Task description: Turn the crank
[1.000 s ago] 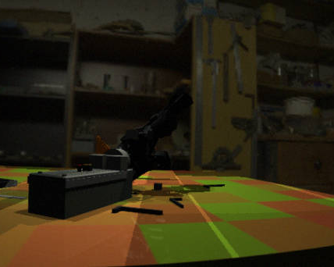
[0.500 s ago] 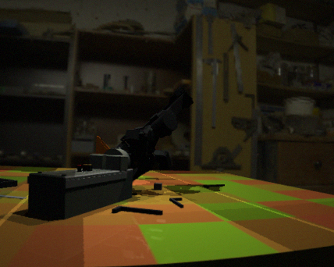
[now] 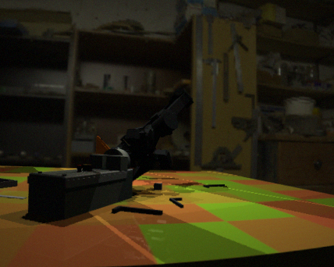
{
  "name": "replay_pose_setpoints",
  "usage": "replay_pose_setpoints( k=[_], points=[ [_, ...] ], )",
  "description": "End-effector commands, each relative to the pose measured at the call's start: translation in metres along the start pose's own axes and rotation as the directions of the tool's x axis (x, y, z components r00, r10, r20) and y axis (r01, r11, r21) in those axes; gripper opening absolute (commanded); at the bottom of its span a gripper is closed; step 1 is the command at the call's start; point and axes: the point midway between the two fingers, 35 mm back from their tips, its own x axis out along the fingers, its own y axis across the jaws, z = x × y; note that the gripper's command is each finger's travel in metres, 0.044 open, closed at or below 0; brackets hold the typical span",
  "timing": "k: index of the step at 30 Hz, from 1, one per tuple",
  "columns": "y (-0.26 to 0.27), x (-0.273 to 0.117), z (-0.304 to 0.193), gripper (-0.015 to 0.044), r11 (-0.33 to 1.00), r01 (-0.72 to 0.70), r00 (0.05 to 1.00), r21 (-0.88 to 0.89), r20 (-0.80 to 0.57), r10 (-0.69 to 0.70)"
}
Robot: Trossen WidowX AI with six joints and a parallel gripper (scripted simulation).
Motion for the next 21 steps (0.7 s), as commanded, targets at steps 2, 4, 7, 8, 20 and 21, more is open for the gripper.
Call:
replay_pose_setpoints(
  k=[2,4,7,8,20,21],
  points=[
    [0.0071,-0.0049,0.0044,0.0000,1.000,-0.020,1.000,-0.003,0.010,0.020],
    [0.0074,-0.0053,0.0047,0.0000,1.000,-0.020,1.000,-0.003,0.010,0.020],
    [0.0078,-0.0060,0.0053,0.0000,1.000,-0.020,1.000,-0.003,0.010,0.020],
    [0.0080,-0.0062,0.0055,0.0000,1.000,-0.020,1.000,-0.003,0.010,0.020],
    [0.0098,-0.0097,0.0087,0.0000,1.000,-0.020,1.000,-0.003,0.010,0.020],
    [0.0099,-0.0101,0.0091,0.0000,1.000,-0.020,1.000,-0.003,0.010,0.020]
  ],
)
